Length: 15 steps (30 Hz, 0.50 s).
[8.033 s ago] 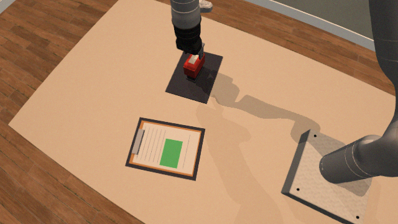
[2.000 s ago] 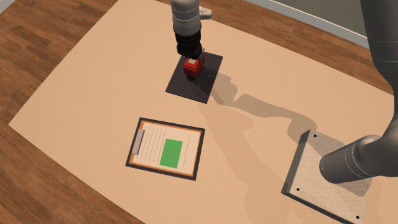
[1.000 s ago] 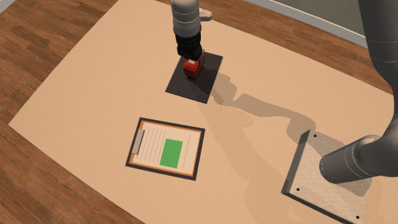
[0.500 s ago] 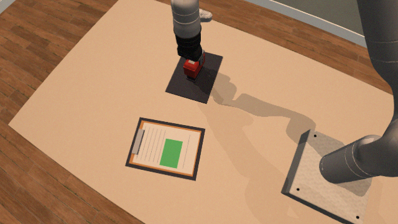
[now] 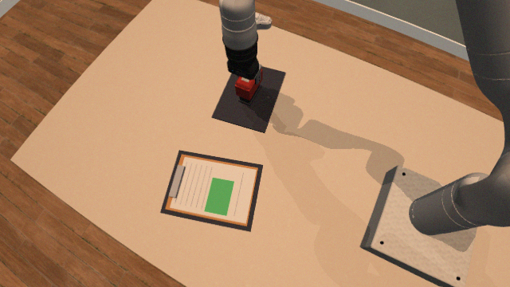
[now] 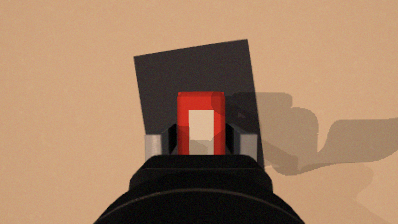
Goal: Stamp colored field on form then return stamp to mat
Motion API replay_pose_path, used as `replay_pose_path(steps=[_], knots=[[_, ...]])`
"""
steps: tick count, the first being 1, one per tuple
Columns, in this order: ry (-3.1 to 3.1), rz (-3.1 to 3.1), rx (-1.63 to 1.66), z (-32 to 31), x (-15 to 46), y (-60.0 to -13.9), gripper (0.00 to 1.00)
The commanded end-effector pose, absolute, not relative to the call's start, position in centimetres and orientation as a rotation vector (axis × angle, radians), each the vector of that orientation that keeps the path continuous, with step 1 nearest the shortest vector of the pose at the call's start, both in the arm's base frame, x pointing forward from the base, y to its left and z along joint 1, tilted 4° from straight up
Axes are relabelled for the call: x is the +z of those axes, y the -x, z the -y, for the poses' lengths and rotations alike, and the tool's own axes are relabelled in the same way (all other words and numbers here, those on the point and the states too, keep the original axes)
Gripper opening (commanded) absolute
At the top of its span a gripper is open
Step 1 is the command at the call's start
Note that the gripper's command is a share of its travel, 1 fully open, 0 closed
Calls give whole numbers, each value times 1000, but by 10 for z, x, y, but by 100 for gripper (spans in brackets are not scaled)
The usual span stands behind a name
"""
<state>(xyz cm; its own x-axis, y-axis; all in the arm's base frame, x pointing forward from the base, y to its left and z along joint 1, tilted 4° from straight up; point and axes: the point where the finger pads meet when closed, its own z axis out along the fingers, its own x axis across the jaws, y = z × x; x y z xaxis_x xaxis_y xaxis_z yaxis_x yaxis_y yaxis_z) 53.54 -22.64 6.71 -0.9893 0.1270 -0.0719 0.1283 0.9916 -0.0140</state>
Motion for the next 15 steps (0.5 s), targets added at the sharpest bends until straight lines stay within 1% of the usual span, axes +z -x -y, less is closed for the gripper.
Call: replay_pose_path(steps=[1,15], knots=[[-197,-3063,-29,227,67,-536,100],[-196,-3063,-29,227,64,-536,100]])
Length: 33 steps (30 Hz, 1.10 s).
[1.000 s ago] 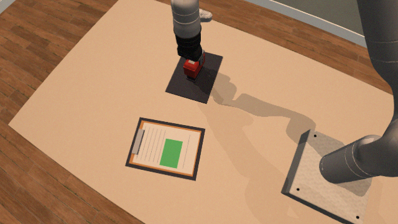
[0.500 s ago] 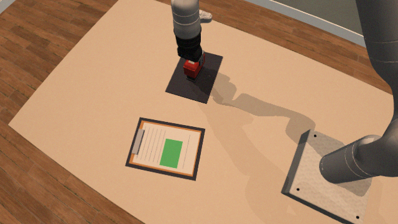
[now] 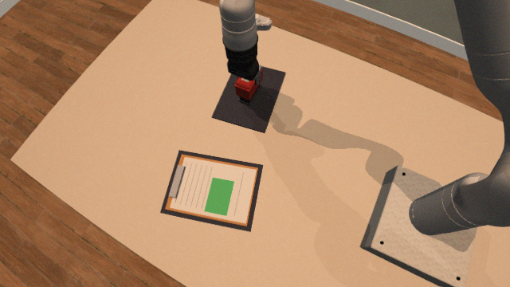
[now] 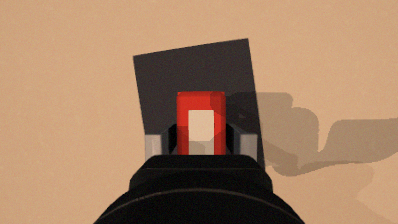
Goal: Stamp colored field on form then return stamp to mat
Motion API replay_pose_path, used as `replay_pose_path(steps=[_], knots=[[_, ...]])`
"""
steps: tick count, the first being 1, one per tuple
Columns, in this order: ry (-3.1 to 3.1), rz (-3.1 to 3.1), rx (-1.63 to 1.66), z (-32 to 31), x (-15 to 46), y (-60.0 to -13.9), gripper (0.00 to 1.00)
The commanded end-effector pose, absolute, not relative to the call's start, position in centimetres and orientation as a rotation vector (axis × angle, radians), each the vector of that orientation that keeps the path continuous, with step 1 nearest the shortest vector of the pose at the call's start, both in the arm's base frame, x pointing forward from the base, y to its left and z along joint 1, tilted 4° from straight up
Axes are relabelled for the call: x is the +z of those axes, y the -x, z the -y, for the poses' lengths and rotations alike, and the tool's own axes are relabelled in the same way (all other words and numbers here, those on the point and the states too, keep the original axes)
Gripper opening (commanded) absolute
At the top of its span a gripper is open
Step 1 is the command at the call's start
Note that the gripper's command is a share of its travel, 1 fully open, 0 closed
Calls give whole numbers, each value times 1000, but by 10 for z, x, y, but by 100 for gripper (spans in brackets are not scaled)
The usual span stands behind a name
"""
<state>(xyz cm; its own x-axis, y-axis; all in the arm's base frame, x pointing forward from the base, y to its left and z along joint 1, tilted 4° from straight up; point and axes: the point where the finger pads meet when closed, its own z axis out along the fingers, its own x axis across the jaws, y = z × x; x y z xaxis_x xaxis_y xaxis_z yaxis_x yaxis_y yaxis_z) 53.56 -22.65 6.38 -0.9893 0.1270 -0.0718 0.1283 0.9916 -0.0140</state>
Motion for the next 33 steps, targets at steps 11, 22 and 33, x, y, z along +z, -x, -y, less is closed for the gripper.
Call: replay_pose_path(steps=[11,22,33], knots=[[-197,-3063,-29,227,62,-536,100],[-196,-3063,-29,227,60,-536,100],[-197,-3063,-29,227,57,-537,100]])
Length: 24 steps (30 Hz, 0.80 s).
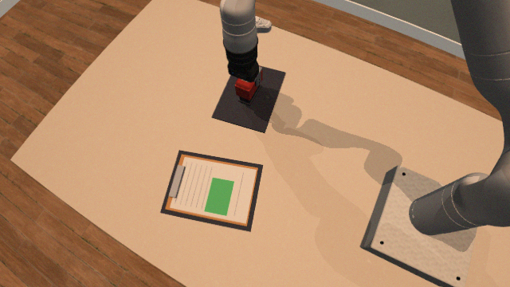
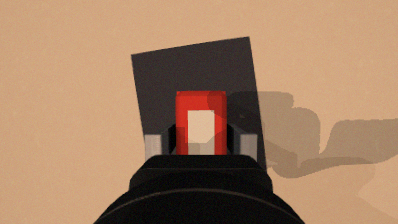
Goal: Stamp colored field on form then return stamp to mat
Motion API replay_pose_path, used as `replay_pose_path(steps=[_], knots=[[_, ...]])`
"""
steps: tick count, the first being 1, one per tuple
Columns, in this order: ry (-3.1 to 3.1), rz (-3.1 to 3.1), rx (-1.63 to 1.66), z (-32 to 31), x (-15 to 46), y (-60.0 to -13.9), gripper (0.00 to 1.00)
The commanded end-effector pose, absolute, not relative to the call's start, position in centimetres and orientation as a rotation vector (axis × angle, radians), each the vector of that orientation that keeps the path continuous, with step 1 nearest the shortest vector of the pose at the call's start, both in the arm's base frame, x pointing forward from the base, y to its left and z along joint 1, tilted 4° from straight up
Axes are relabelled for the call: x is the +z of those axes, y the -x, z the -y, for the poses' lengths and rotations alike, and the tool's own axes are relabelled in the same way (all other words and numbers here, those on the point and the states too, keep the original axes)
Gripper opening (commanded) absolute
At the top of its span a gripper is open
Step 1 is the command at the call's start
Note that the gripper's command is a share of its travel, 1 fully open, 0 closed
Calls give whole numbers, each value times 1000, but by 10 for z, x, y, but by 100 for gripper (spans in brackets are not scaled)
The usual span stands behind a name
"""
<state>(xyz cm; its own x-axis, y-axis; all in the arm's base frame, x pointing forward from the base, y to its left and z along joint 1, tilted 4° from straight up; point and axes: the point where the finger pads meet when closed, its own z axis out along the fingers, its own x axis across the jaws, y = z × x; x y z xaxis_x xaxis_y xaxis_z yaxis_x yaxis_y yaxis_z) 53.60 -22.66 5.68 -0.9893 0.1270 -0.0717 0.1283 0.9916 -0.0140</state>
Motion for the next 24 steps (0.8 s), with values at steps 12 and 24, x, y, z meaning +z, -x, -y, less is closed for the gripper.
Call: replay_pose_path(steps=[12,24], knots=[[-196,-3063,-29,227,55,-537,100],[-197,-3063,-29,227,53,-537,100]])
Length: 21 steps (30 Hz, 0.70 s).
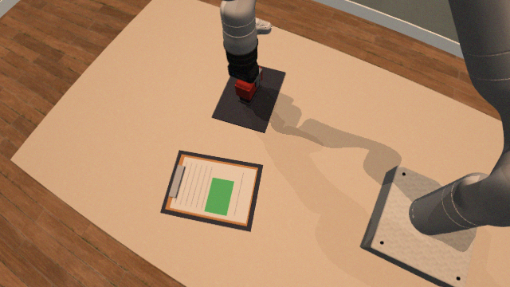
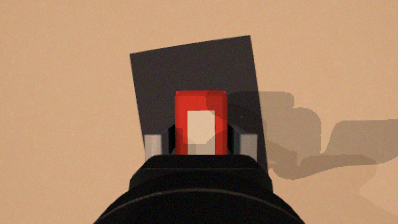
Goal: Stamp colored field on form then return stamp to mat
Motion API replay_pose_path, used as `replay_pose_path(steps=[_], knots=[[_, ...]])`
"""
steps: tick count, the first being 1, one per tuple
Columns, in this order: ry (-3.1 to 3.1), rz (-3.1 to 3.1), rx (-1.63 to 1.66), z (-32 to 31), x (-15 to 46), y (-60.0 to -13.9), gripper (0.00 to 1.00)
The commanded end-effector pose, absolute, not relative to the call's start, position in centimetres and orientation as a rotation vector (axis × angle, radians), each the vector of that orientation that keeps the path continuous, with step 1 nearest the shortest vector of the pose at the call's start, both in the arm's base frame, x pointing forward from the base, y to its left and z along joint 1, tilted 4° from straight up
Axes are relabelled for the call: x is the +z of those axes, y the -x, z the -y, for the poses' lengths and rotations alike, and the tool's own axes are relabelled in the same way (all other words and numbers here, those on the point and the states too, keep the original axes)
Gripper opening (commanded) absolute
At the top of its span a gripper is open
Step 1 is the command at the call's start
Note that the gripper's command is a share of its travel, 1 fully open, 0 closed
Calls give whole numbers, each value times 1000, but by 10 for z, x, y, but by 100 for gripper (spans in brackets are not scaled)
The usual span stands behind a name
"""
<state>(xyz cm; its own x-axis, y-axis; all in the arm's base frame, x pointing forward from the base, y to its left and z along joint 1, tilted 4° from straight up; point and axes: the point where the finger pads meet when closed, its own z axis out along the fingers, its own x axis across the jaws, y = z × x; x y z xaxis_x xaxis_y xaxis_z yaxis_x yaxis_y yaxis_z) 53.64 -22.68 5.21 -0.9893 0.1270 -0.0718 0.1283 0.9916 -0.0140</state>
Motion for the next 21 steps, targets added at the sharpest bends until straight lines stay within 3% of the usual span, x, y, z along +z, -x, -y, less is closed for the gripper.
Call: replay_pose_path(steps=[1,21], knots=[[-197,-3063,-29,227,52,-537,100],[-196,-3063,-29,227,49,-537,100]])
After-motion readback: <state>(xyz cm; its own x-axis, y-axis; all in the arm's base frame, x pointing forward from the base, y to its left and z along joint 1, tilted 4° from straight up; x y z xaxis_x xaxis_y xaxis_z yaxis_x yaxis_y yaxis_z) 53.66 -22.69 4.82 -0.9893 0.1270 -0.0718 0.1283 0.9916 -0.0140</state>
